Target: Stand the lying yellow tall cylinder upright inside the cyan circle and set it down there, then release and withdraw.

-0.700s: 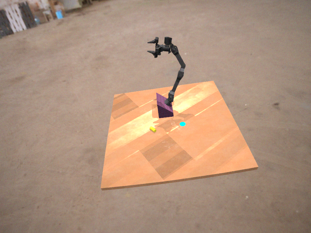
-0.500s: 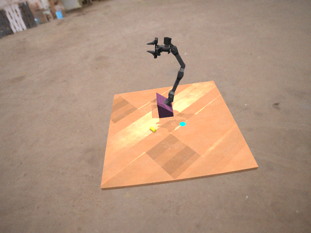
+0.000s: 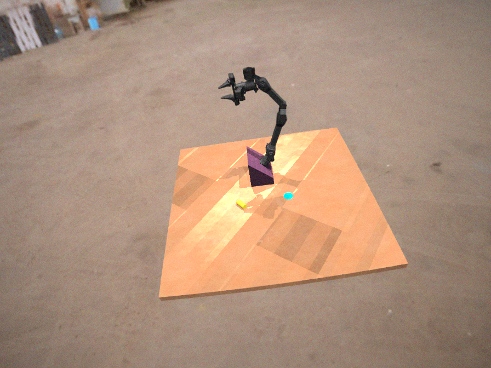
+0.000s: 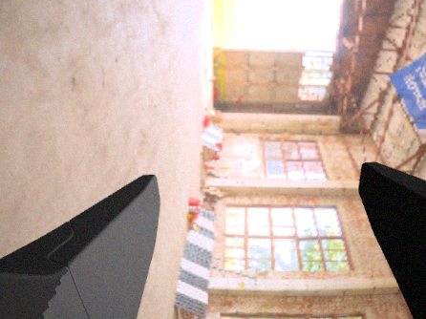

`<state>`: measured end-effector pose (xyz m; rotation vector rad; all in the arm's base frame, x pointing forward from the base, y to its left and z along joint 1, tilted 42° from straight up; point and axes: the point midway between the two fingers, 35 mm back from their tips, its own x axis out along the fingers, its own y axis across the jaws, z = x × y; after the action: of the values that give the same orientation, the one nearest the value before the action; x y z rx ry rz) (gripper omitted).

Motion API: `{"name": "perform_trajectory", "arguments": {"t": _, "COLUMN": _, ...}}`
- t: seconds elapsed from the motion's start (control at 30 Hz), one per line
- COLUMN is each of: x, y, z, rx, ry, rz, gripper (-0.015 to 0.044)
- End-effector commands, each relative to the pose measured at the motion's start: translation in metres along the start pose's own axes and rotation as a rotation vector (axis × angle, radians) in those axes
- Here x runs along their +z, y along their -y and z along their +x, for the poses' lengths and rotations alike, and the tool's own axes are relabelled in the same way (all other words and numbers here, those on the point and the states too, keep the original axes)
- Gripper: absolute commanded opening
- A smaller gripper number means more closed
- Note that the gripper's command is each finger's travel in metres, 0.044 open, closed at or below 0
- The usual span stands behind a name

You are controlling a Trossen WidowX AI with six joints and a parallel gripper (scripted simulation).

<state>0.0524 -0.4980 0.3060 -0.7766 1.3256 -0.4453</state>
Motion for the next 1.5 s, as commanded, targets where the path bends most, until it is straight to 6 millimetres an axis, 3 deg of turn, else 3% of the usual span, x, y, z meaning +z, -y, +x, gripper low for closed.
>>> {"name": "perform_trajectory", "arguments": {"t": 0.0, "x": 0.025, "y": -0.017, "z": 0.022, "rx": 0.071, "ry": 0.061, "rz": -0.008, "gripper": 0.0309}}
{"name": "perform_trajectory", "arguments": {"t": 0.37, "x": 0.095, "y": -0.071, "z": 0.071, "rx": 0.264, "ry": 0.206, "rz": -0.053, "gripper": 0.0309}}
{"name": "perform_trajectory", "arguments": {"t": 0.73, "x": 0.162, "y": -0.135, "z": 0.101, "rx": 0.468, "ry": 0.327, "rz": -0.105, "gripper": 0.0309}}
{"name": "perform_trajectory", "arguments": {"t": 1.1, "x": 0.222, "y": -0.207, "z": 0.114, "rx": 0.680, "ry": 0.420, "rz": -0.161, "gripper": 0.0309}}
{"name": "perform_trajectory", "arguments": {"t": 1.47, "x": 0.271, "y": -0.285, "z": 0.111, "rx": 0.898, "ry": 0.482, "rz": -0.222, "gripper": 0.0309}}
